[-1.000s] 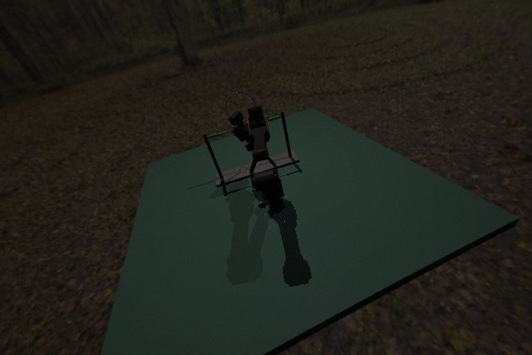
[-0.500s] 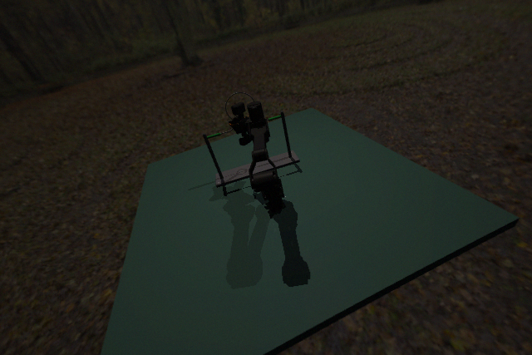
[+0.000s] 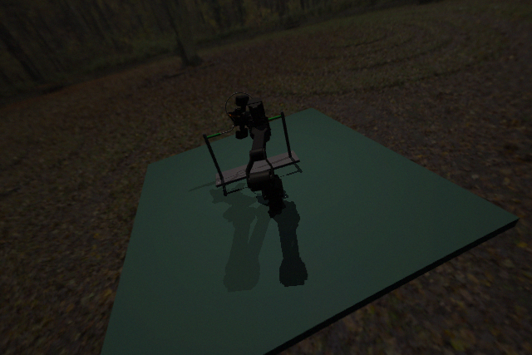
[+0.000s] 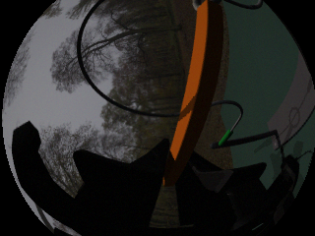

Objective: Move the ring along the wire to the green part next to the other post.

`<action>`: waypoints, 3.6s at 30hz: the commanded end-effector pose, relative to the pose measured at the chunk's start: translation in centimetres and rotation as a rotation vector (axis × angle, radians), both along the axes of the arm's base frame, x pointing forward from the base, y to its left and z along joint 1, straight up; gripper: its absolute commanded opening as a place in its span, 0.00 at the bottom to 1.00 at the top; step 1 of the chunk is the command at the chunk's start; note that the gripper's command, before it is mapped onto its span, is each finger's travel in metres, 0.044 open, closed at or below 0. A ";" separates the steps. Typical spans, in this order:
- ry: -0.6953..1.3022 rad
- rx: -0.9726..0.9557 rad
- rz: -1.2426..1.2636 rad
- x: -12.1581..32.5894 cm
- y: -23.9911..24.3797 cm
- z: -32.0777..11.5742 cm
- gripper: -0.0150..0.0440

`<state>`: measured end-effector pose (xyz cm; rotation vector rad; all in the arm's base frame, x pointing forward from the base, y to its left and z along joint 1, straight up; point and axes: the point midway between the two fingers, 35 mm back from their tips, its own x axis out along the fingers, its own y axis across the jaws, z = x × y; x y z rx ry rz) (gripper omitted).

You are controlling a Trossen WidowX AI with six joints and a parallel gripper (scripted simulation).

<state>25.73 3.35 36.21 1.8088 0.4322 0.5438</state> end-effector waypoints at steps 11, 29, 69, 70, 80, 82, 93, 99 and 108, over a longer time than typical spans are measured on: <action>0.013 -0.001 0.007 0.0 -0.7 1.5 0.00; 0.066 -0.204 -0.075 0.9 -0.3 1.2 0.00; 0.120 -0.772 -0.101 1.0 -0.5 -1.0 0.00; 0.121 -0.786 -0.102 1.0 -0.5 -1.0 0.00; 0.132 -0.927 -0.107 1.0 -0.7 -1.5 0.00; 0.135 -0.955 -0.109 0.9 -0.8 -1.6 0.00; 0.147 -1.123 -0.115 0.9 -1.2 -2.1 0.00; 0.153 -1.207 -0.119 0.9 -1.4 -2.4 0.00; 0.162 -1.335 -0.124 0.8 -1.8 -2.7 0.00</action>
